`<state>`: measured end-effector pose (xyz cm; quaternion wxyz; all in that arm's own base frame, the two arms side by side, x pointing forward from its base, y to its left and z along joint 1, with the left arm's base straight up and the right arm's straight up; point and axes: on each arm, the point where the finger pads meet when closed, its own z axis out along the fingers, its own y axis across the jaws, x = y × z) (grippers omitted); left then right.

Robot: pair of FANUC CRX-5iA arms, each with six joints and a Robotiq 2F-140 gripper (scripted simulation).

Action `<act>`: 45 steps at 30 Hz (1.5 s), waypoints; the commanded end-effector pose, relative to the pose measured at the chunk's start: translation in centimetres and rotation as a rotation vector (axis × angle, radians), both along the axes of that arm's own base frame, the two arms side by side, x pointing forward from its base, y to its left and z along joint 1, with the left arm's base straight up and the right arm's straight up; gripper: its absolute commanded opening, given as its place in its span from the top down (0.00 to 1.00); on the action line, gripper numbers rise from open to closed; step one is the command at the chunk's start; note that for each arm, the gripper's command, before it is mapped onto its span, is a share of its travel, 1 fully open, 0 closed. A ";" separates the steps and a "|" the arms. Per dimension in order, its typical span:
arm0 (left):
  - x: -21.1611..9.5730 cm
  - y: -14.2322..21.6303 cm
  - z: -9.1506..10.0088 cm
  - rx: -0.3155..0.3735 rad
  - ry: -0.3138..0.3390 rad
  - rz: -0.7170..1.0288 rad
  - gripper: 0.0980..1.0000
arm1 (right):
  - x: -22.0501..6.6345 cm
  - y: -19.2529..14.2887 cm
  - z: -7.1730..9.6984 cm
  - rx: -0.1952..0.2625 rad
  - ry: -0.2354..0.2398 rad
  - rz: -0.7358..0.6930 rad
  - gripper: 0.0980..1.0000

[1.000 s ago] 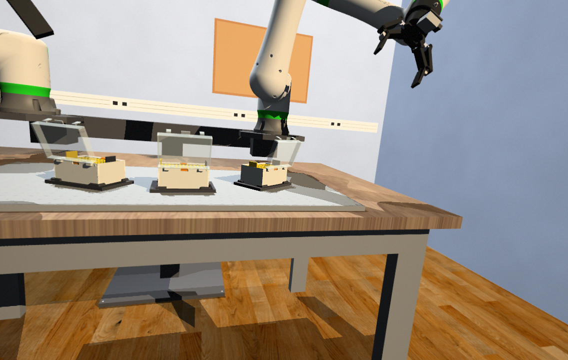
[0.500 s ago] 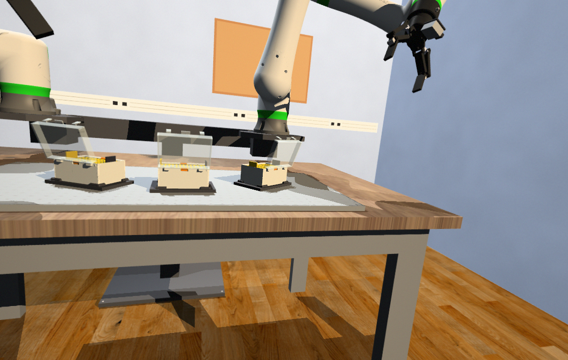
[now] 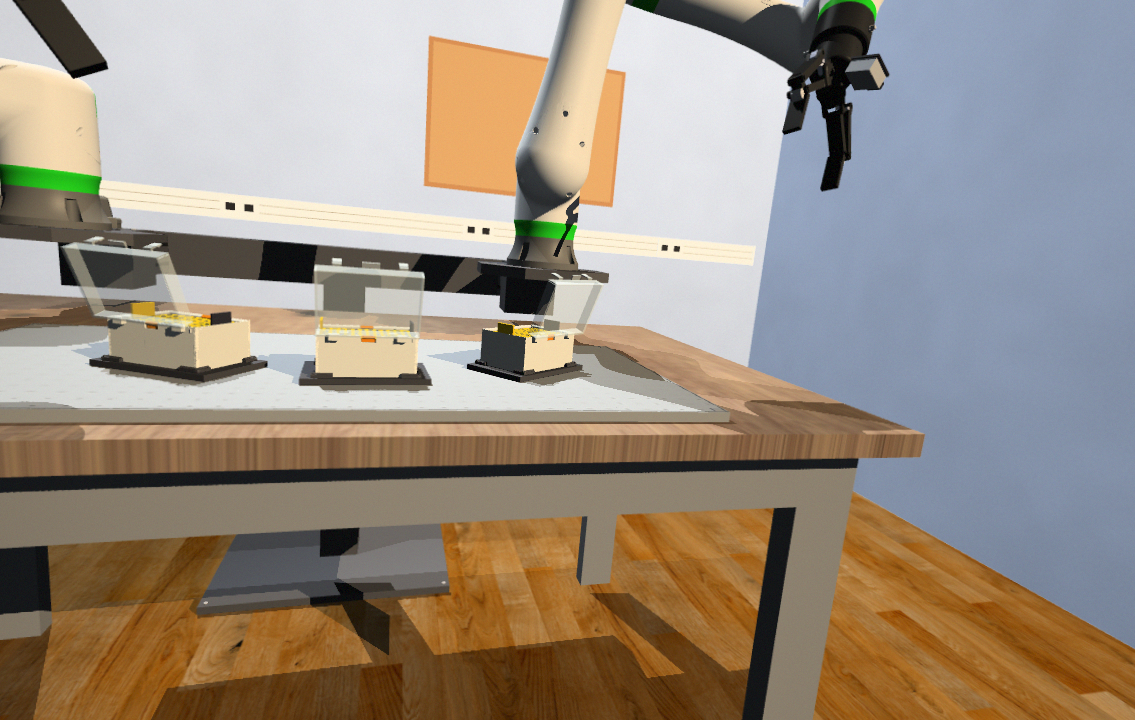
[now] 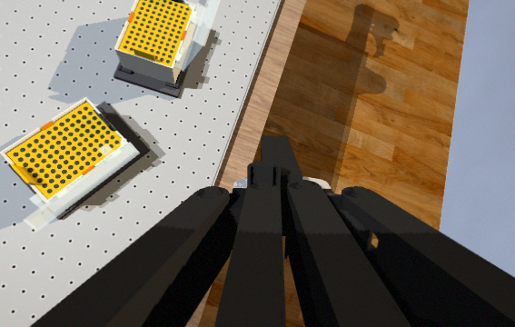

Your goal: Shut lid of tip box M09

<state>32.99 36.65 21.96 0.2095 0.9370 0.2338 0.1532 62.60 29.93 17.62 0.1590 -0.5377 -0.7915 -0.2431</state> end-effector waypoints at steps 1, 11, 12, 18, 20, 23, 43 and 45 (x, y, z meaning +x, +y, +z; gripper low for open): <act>-0.8 0.7 0.1 0.003 0.009 0.016 0.00 | 0.0 0.0 0.2 0.001 -0.003 0.000 1.00; -4.8 3.6 0.0 0.012 0.094 0.158 0.00 | 0.0 0.0 0.2 0.001 -0.003 0.000 1.00; -5.3 3.9 0.0 0.012 0.094 0.158 0.00 | 0.0 0.0 0.2 0.001 -0.003 0.000 1.00; -7.0 4.9 0.0 0.016 0.136 0.231 0.00 | 0.0 0.0 0.2 0.001 -0.003 0.000 1.00; -7.8 5.4 0.0 0.018 0.152 0.260 0.00 | 0.0 0.0 0.2 0.001 -0.003 0.000 1.00; -9.1 6.1 0.1 0.021 0.177 0.306 0.00 | 0.0 0.0 0.2 0.001 -0.003 0.000 1.00; -17.3 9.8 0.5 0.036 0.310 0.567 0.00 | 0.0 0.0 0.2 0.001 -0.003 0.000 1.00; -18.3 10.2 0.6 0.038 0.334 0.617 0.00 | 0.0 0.0 0.2 0.001 -0.003 0.000 1.00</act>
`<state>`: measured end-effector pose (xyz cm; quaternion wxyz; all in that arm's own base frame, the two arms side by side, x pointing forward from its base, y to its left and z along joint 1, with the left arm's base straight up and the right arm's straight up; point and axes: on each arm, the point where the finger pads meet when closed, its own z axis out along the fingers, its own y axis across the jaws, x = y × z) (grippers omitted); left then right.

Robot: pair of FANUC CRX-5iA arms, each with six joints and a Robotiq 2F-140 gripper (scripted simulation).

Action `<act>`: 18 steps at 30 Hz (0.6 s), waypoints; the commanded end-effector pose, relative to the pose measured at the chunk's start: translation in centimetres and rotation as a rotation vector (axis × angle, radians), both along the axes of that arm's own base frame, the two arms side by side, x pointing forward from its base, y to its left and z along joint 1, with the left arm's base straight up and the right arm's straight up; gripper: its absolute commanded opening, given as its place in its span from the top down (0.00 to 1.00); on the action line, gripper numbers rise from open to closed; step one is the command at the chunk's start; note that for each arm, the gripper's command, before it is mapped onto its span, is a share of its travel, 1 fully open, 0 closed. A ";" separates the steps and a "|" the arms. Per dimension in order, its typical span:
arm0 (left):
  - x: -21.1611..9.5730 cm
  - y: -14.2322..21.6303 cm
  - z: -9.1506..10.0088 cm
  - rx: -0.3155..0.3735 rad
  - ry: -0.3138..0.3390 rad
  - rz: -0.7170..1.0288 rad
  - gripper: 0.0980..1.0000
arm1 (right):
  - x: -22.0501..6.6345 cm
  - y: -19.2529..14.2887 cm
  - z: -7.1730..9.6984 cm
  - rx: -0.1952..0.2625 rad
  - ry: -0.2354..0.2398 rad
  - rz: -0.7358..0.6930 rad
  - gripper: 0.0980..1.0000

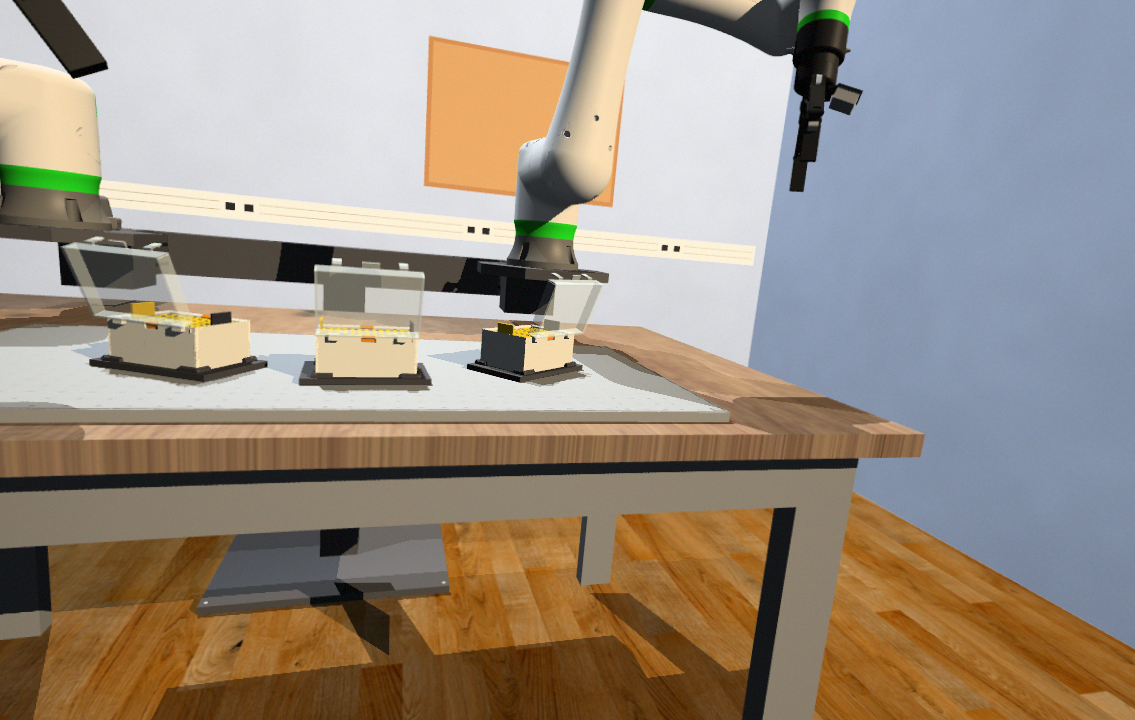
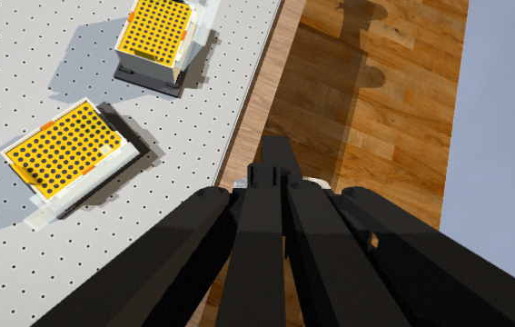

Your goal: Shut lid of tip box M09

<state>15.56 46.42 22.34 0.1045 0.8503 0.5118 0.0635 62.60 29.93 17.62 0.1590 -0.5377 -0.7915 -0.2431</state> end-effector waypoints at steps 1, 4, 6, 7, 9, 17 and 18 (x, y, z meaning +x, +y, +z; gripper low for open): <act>-1.3 0.5 0.3 0.006 0.022 0.051 0.00 | 0.0 0.0 0.2 0.001 -0.003 0.000 1.00; -2.2 0.9 0.3 0.006 0.022 0.051 0.00 | 0.0 0.0 0.2 0.001 -0.003 0.000 1.00; -2.7 1.0 0.4 0.009 0.036 0.081 0.00 | 0.0 0.0 0.2 0.001 -0.003 0.000 1.00; -3.2 1.2 0.4 0.011 0.051 0.111 0.00 | 0.0 0.0 0.2 0.001 -0.003 0.000 1.00; -4.2 1.4 0.5 0.013 0.060 0.131 0.00 | 0.0 0.0 0.2 0.001 -0.003 0.000 1.00; -8.0 2.4 1.0 0.023 0.111 0.243 0.00 | 0.0 0.0 0.2 0.001 -0.003 0.000 1.00; -8.5 2.5 1.0 0.025 0.125 0.273 0.00 | 0.0 0.0 0.2 0.001 -0.003 0.000 1.00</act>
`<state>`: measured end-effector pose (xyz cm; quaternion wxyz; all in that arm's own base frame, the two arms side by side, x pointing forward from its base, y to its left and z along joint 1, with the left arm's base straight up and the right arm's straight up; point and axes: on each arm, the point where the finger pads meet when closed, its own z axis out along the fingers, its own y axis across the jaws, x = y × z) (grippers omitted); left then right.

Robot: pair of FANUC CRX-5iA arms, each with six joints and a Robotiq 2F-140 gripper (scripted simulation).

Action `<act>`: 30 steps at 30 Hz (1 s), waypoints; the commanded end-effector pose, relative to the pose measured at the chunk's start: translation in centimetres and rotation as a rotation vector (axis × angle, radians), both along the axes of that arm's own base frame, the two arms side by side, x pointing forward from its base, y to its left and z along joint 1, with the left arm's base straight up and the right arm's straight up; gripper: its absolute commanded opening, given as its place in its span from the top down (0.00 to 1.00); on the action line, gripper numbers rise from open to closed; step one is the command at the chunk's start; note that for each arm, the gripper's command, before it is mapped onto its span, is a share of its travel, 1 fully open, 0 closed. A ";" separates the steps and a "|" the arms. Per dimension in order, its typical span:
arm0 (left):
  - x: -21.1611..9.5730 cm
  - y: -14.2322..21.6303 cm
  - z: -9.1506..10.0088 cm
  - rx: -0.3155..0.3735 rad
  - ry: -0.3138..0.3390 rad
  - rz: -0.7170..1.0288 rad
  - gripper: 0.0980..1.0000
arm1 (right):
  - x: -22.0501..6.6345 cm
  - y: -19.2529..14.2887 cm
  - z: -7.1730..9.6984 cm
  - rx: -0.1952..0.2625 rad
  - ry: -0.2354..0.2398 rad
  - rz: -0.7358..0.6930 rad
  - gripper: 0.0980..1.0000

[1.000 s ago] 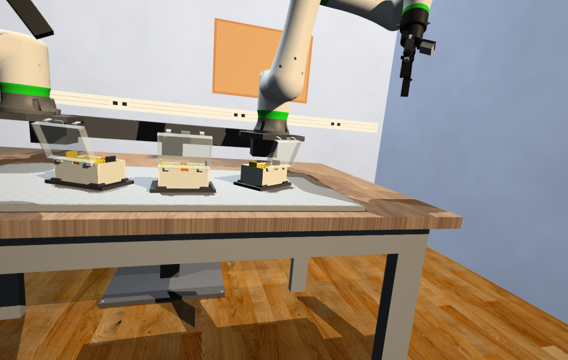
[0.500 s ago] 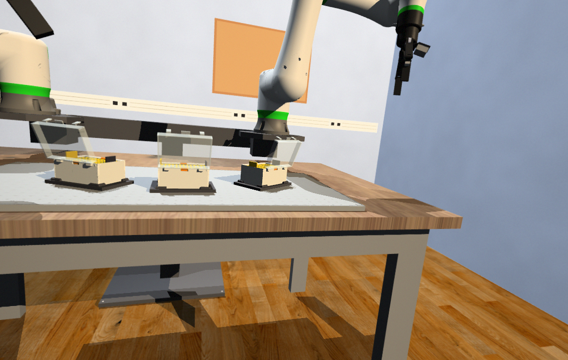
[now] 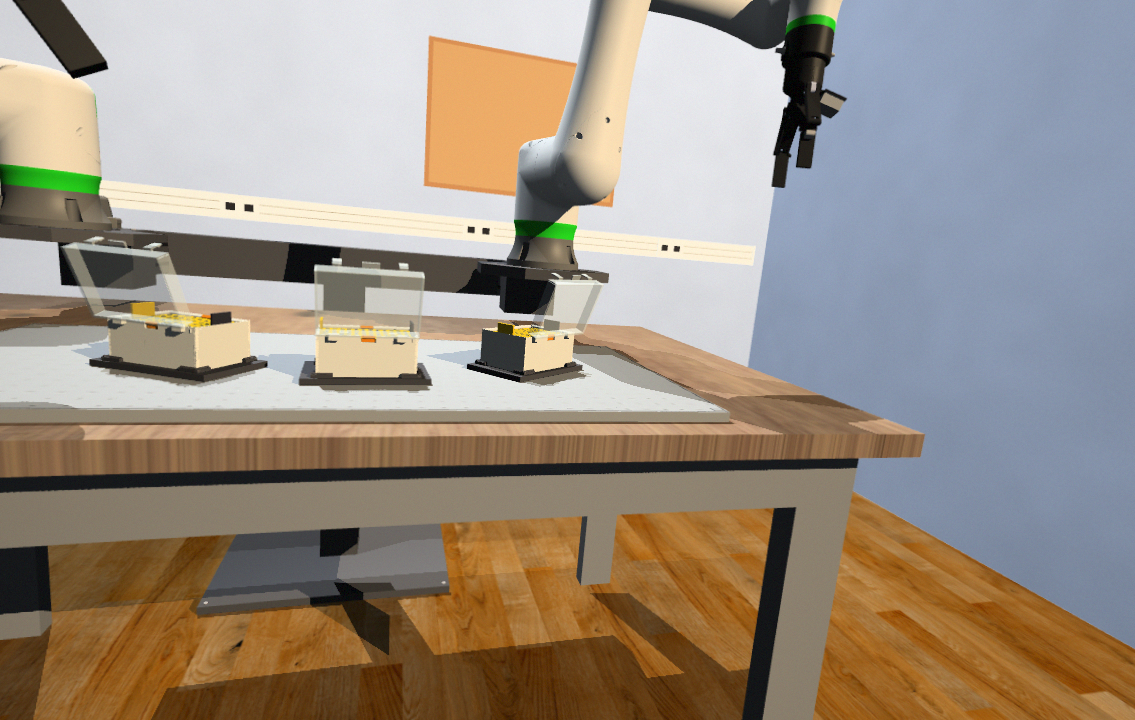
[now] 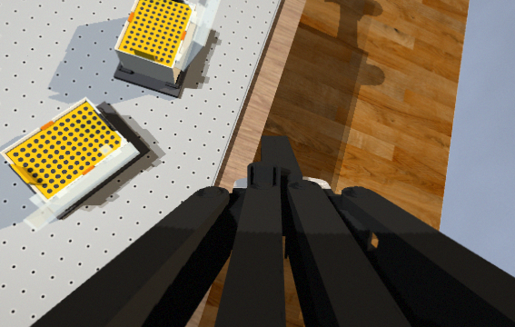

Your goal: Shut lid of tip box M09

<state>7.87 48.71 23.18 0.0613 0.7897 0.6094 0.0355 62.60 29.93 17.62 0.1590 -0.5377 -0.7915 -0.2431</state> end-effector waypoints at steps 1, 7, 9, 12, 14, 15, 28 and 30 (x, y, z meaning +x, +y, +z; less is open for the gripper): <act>-1.3 0.3 0.3 0.008 0.030 0.067 0.00 | 0.0 0.0 0.2 0.001 -0.003 0.000 1.00; -3.3 0.6 0.5 0.016 0.066 0.150 0.00 | 0.0 0.0 0.2 0.001 -0.003 0.000 1.00; -4.2 0.8 0.7 0.016 0.066 0.150 0.00 | 0.0 0.0 0.2 0.001 -0.003 0.000 1.00; -5.7 1.0 0.9 0.019 0.079 0.181 0.00 | 0.0 0.0 0.2 0.001 -0.003 0.000 1.00; -6.7 1.1 1.1 0.025 0.102 0.234 0.00 | 0.0 0.0 0.2 0.001 -0.003 0.000 1.00; -7.2 1.1 1.1 0.025 0.102 0.234 0.00 | 0.0 0.0 0.2 0.001 -0.003 0.000 1.00; -11.5 1.4 1.9 0.034 0.138 0.319 0.00 | 0.0 0.0 0.2 0.001 -0.003 0.000 1.00; -11.5 1.4 1.9 0.034 0.139 0.320 0.00 | -0.2 -0.9 0.4 -0.009 -0.039 0.055 1.00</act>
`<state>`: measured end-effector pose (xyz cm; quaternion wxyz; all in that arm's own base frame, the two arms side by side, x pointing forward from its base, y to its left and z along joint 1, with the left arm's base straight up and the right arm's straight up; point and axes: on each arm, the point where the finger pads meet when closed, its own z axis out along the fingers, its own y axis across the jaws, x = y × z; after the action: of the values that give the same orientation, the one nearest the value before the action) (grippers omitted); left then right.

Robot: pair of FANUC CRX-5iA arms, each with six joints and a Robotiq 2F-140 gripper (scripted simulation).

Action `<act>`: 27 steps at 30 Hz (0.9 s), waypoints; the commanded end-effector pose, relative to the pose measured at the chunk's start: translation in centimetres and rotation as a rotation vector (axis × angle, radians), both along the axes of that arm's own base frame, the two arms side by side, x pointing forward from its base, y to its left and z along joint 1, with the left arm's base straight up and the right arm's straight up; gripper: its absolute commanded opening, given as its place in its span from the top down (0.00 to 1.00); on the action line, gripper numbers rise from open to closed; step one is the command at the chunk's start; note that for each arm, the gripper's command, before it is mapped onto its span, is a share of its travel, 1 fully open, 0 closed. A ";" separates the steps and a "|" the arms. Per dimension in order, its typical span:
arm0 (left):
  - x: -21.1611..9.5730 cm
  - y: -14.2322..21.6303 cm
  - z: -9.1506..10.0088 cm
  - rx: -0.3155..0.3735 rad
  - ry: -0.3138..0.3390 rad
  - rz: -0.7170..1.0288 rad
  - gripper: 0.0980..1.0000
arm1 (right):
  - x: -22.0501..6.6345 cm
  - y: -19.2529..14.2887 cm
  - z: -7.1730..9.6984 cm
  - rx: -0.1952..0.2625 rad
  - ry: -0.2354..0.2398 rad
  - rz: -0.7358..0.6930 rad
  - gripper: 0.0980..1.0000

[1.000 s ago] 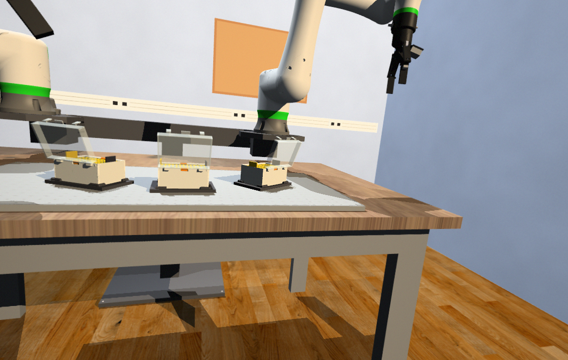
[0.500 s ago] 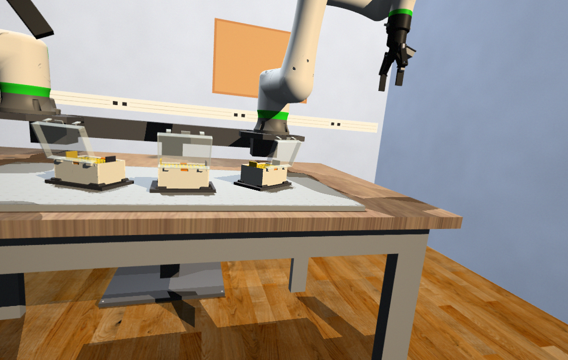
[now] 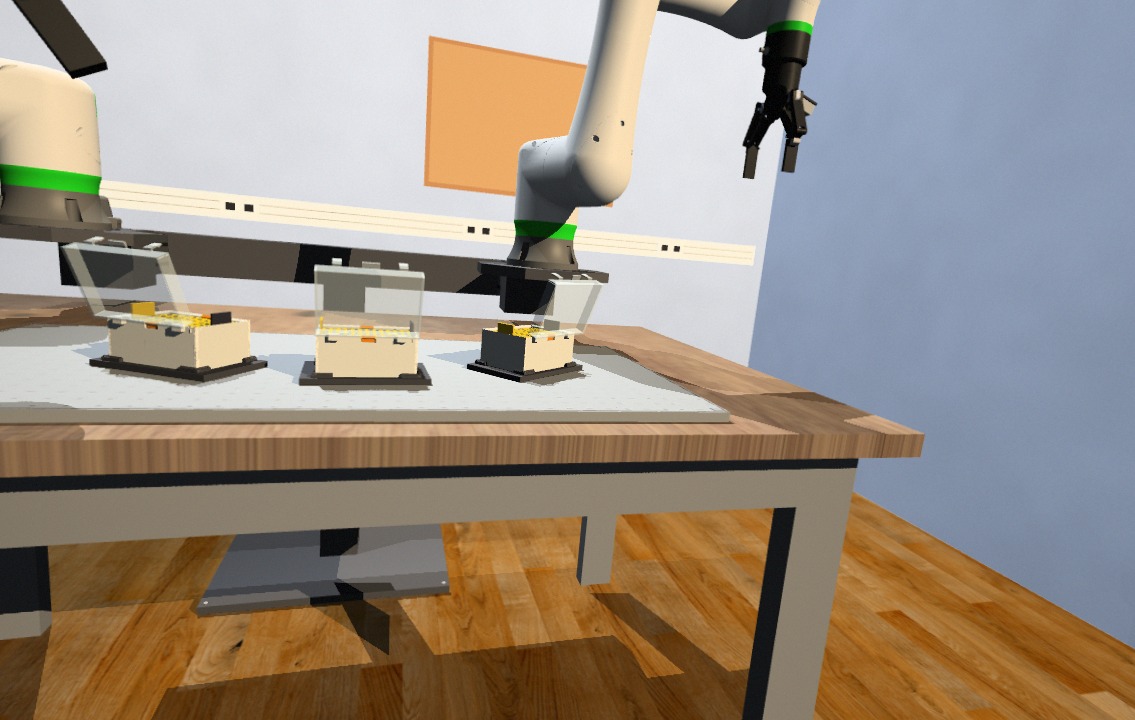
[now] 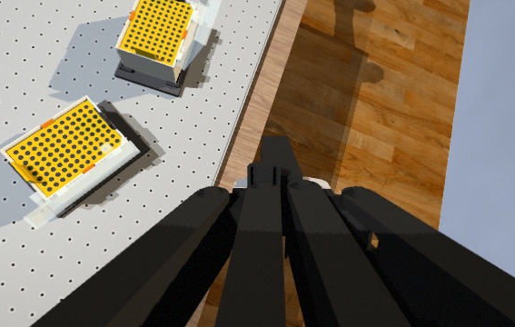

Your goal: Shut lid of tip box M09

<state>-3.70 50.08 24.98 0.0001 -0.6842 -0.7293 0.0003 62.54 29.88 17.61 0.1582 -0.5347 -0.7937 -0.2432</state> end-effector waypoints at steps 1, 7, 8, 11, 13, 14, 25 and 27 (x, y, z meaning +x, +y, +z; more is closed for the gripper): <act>0.0 0.0 0.1 0.002 0.000 0.000 0.00 | -0.3 -1.1 0.5 -0.012 -0.054 0.076 1.00; 0.0 0.0 0.1 0.002 0.000 0.000 0.00 | -0.6 -2.2 0.7 -0.035 -0.143 0.215 1.00; 0.0 0.0 0.1 0.002 0.000 0.000 0.00 | -0.6 -2.2 0.7 -0.035 -0.143 0.215 1.00; 0.0 0.0 0.1 0.002 0.000 0.000 0.00 | -0.9 -2.9 0.9 -0.049 -0.194 0.300 1.00; 0.0 0.0 0.1 0.002 0.000 0.000 0.00 | -1.0 -3.4 1.0 -0.058 -0.228 0.356 1.00; 0.0 0.0 0.1 0.002 0.000 0.000 0.00 | -1.1 -3.5 1.0 -0.063 -0.245 0.385 1.00; 0.0 0.0 0.1 0.002 0.000 0.000 0.00 | -1.7 -5.3 1.4 -0.101 -0.390 0.645 1.00; 0.0 0.0 0.1 0.002 0.000 0.000 0.00 | -2.0 -6.2 1.6 -0.109 -0.420 0.703 1.00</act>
<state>-3.70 50.08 24.98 0.0001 -0.6842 -0.7293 0.0003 60.78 24.51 18.90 0.0467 -0.2056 -0.9485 -0.2364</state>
